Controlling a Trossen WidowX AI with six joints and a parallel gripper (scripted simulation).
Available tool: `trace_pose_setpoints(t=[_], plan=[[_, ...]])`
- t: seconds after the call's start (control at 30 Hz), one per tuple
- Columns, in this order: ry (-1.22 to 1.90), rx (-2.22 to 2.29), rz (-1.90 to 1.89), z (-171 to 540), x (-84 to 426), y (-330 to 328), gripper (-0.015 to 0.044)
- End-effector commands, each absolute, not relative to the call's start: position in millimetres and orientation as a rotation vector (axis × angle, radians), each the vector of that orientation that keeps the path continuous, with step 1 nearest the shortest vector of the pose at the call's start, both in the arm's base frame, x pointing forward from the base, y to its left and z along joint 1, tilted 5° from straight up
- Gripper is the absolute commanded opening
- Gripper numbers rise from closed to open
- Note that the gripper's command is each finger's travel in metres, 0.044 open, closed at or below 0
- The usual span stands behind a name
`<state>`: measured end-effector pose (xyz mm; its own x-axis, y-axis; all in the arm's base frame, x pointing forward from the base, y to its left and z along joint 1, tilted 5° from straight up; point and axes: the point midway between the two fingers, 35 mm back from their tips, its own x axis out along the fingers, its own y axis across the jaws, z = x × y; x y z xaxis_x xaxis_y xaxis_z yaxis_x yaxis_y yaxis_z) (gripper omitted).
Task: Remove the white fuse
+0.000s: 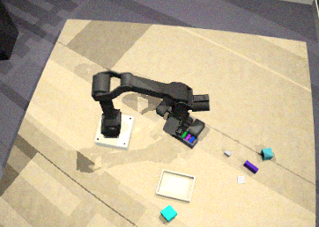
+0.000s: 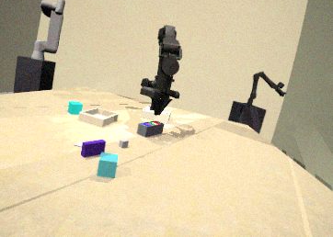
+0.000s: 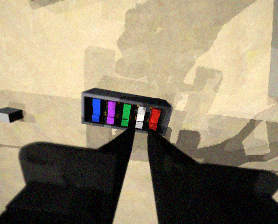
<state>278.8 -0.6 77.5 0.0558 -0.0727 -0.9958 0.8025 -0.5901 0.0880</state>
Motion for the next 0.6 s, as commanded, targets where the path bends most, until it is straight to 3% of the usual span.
trace_pose_setpoints(t=[0.0,0.57], plan=[[0.738,1.643,-1.628,72,278,-2,0.0068],[0.738,1.643,-1.628,55,280,-3,0.0068]])
